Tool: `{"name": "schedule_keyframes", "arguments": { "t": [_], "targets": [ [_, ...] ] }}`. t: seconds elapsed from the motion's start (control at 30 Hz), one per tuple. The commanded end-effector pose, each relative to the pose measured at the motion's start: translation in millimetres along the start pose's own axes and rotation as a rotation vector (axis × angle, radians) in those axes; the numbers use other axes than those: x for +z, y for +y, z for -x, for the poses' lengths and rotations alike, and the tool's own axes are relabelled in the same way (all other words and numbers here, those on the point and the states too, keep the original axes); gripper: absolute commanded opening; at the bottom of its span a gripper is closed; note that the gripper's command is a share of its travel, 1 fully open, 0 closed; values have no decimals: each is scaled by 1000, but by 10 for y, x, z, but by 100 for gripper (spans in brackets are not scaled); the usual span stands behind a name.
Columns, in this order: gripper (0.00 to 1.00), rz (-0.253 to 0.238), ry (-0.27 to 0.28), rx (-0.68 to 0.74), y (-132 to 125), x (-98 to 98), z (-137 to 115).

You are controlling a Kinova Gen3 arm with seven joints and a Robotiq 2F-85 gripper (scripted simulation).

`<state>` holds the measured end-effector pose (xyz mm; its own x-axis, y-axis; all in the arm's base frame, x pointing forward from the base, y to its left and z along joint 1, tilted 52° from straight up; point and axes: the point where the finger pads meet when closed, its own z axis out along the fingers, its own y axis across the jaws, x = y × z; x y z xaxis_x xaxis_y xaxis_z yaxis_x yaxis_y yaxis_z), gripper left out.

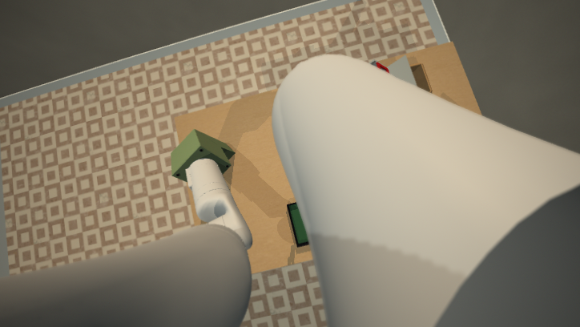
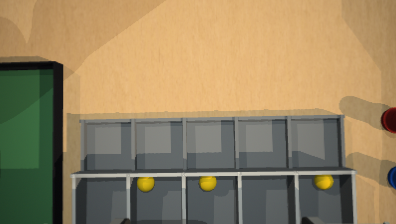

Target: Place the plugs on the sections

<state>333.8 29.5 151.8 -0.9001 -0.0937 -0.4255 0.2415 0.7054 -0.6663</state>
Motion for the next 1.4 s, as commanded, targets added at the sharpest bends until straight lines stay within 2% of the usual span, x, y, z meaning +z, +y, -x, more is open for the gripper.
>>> {"name": "schedule_keyframes", "arguments": {
  "t": [0.0, 1.13, 1.17, 1.37],
  "targets": [
    [100, 0, -1, 0, 3, -2, 2],
    [100, 1, -1, 0, 3, -3, 2],
    [50, 1, -1, 0, 4, -3, 2],
    [50, 1, -1, 0, 4, -3, 2]
  ]
}}
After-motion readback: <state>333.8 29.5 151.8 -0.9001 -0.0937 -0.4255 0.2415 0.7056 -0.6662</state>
